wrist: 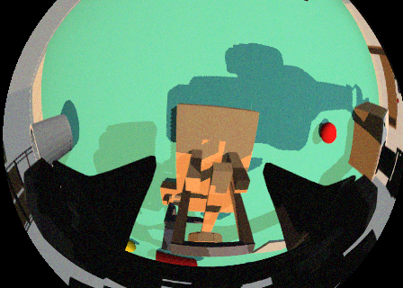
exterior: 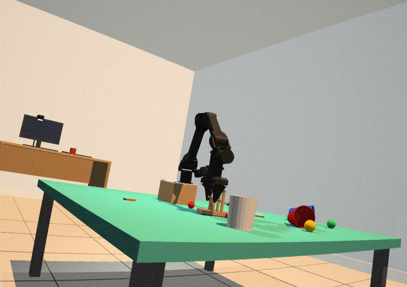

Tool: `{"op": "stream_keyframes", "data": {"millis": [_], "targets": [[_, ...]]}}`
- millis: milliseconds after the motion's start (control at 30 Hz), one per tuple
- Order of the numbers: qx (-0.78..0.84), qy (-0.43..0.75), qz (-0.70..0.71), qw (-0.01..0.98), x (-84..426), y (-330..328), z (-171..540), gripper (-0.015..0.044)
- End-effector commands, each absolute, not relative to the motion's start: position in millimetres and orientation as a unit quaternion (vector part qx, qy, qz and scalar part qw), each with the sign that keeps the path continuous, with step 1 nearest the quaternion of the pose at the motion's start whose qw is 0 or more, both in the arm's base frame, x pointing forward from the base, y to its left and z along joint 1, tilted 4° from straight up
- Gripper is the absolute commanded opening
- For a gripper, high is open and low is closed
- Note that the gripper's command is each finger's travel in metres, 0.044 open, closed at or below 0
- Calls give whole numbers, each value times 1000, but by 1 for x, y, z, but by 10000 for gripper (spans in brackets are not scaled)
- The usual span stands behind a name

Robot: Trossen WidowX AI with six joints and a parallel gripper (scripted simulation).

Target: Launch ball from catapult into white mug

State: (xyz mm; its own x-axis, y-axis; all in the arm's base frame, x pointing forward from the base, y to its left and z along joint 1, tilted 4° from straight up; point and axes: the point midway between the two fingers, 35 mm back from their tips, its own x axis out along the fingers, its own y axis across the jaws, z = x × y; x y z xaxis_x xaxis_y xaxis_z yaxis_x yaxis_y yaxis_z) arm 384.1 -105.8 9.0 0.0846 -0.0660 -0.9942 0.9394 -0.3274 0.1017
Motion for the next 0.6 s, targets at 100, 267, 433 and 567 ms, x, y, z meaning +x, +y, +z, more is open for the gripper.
{"op": "stream_keyframes", "data": {"millis": [100,267,433,567], "targets": [[585,376,-568,439,382,-105,-7,440],[585,376,-568,439,382,-105,-14,440],[585,376,-568,439,382,-105,-14,440],[585,374,-567,442,383,-106,-11,387]]}}
